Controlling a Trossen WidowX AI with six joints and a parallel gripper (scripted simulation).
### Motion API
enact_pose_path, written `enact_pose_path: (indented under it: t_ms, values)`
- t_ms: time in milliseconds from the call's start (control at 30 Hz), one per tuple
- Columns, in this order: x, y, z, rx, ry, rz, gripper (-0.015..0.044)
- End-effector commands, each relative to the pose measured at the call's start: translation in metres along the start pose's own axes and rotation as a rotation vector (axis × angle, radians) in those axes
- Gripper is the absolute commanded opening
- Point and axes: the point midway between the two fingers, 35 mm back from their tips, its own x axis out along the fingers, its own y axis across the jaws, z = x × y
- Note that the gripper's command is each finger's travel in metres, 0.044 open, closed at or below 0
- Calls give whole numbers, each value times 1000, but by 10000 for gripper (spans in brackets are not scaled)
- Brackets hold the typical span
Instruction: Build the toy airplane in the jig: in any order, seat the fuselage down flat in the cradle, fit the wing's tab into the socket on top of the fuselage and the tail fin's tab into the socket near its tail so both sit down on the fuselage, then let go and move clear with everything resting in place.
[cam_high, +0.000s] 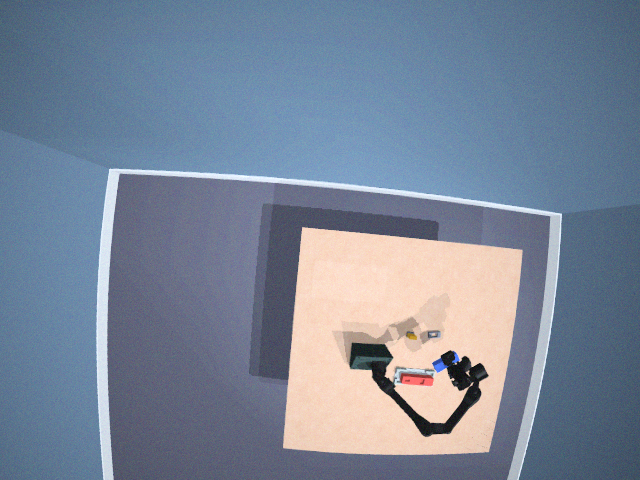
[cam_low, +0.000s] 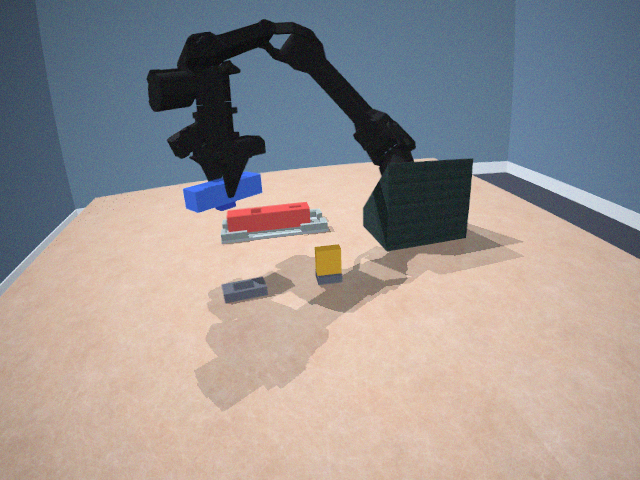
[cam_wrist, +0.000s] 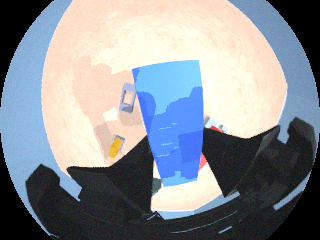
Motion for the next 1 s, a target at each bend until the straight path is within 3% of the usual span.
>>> enact_pose_path:
  t_ms: [0,967]
  values:
    - [1,-12,-10,-71,-3,-4,0]
    - [16,-78,-76,-557,7,-14,0]
